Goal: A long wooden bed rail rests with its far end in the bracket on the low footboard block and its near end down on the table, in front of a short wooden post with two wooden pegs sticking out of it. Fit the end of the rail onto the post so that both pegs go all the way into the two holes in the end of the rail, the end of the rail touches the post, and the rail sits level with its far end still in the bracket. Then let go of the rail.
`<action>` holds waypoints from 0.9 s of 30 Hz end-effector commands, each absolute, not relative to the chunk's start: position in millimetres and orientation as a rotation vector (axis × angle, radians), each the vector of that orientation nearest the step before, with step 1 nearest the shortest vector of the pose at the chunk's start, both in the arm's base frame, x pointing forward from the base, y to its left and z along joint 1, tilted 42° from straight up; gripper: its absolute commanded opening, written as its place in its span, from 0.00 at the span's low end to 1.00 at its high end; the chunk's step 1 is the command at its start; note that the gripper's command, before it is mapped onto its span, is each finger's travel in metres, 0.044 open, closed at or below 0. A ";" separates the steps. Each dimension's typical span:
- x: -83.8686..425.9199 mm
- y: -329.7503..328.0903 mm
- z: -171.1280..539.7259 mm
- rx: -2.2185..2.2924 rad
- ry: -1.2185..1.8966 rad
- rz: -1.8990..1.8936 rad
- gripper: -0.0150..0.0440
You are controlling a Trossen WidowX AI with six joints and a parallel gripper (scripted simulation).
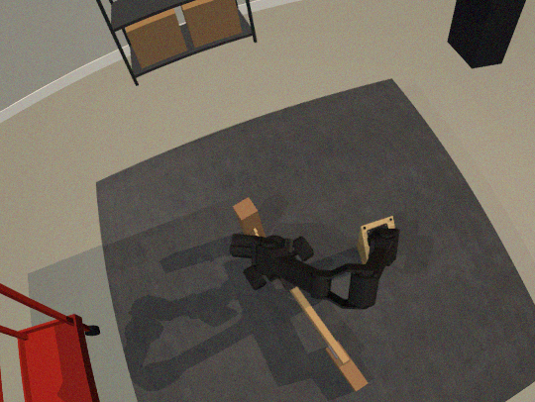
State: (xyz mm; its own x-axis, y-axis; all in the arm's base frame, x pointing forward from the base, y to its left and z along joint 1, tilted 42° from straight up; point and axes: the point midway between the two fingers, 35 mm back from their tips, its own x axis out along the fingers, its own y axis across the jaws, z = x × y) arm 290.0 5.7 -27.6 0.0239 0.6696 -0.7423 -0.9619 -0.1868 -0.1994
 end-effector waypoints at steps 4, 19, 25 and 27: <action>292.9 0.3 -21.2 -0.884 0.442 1.540 0.25; 292.6 -4.7 -15.7 -0.884 0.443 1.540 0.25; 292.4 -6.8 -13.5 -0.884 0.443 1.540 0.25; 292.4 -7.5 -12.7 -0.884 0.443 1.540 0.25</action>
State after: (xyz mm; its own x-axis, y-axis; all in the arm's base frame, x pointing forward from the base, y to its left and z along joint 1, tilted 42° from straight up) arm 290.3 -3.1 -17.4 0.0239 0.6698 -0.7422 -0.9616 -0.1877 -0.2004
